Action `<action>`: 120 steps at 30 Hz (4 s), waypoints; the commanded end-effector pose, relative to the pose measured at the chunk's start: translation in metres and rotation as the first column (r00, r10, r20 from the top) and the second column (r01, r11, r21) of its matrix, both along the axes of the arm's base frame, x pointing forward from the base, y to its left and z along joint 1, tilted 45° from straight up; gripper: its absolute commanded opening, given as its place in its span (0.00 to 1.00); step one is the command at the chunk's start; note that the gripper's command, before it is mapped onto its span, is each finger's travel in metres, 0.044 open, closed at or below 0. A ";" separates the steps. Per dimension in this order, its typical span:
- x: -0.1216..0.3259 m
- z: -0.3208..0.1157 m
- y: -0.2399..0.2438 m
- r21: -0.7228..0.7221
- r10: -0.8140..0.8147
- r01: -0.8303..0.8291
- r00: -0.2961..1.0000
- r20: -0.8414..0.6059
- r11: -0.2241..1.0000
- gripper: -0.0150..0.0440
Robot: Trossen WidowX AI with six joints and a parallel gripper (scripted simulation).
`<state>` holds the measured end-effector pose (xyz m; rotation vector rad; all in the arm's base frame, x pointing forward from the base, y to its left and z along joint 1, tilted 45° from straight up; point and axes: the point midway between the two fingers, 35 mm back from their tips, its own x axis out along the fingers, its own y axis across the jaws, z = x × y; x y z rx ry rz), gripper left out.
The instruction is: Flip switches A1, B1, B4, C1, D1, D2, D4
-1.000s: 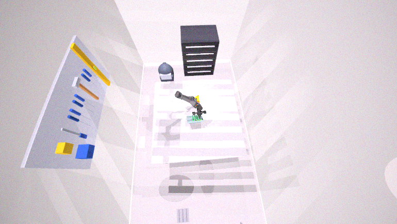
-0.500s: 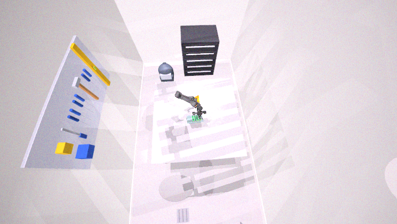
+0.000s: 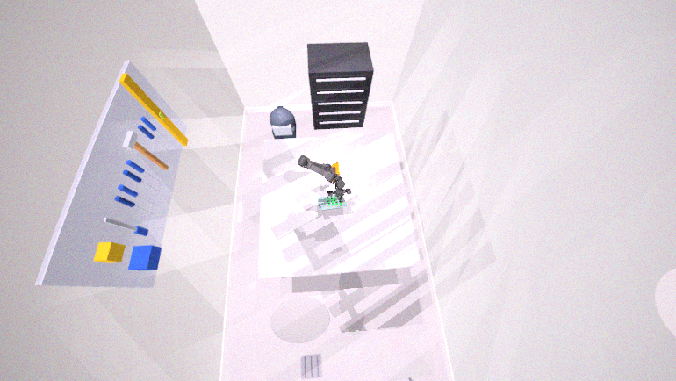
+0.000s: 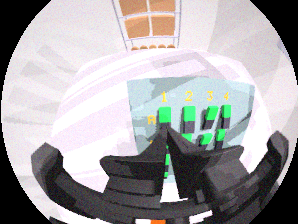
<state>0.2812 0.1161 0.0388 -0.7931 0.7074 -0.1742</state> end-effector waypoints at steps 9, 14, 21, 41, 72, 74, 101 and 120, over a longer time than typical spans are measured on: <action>0.001 -0.002 -0.001 -0.001 0.002 -0.002 1.000 -0.004 1.000 0.25; 0.002 -0.002 -0.001 -0.001 0.002 -0.002 1.000 -0.004 1.000 0.25; -0.029 0.017 0.020 0.004 -0.012 0.012 1.000 -0.026 1.000 0.25; -0.047 0.012 0.008 -0.005 -0.027 0.027 0.999 -0.037 1.000 0.25; -0.016 -0.008 -0.010 -0.008 -0.035 0.035 0.999 -0.041 0.999 0.25; -0.016 -0.008 -0.010 -0.008 -0.035 0.035 0.999 -0.041 0.999 0.25; -0.015 -0.009 -0.011 -0.008 -0.035 0.035 0.999 -0.041 0.999 0.25; -0.013 -0.010 -0.012 -0.008 -0.035 0.035 0.999 -0.041 0.999 0.25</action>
